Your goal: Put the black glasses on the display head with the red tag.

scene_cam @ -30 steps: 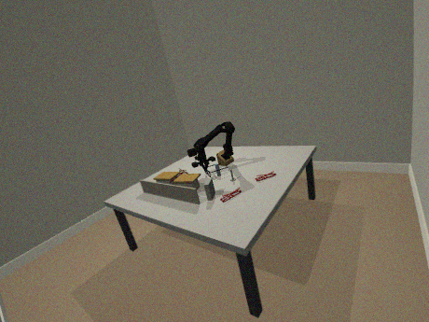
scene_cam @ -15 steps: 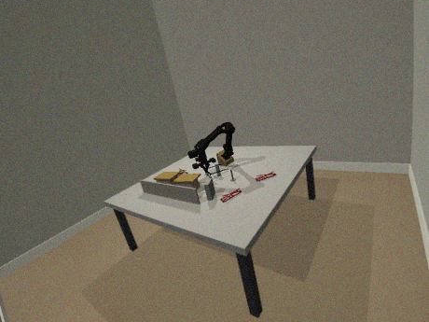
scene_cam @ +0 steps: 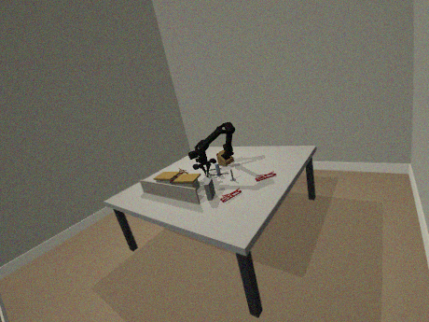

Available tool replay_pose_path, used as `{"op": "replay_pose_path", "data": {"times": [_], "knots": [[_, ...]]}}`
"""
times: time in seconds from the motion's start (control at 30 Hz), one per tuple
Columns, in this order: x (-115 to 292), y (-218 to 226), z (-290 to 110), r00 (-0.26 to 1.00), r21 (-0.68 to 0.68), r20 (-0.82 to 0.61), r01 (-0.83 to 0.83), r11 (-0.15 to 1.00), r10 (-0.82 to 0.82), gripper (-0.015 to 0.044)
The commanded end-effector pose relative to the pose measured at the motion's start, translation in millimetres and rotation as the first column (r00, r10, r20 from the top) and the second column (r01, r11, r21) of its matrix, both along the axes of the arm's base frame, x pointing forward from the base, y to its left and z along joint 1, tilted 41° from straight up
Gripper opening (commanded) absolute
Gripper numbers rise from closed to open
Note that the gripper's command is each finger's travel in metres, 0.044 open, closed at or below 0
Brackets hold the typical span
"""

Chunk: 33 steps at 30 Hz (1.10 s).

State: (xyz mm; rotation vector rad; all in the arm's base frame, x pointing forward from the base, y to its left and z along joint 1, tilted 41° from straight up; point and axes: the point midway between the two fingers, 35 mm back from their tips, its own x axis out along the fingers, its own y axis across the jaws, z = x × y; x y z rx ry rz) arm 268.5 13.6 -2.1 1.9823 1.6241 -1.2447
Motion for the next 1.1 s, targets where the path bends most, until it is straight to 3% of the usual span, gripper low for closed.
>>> {"op": "replay_pose_path", "data": {"times": [0.0, 1.07], "knots": [[0.3, -0.3, 0.3, 1.0, 0.0, 0.001, 0.0, 1.0, 0.0, 0.0107], [-8.4, -10.3, 18.6, 1.0, 0.005, -0.005, 0.003, 1.0, -0.003, 0.0107]]}}
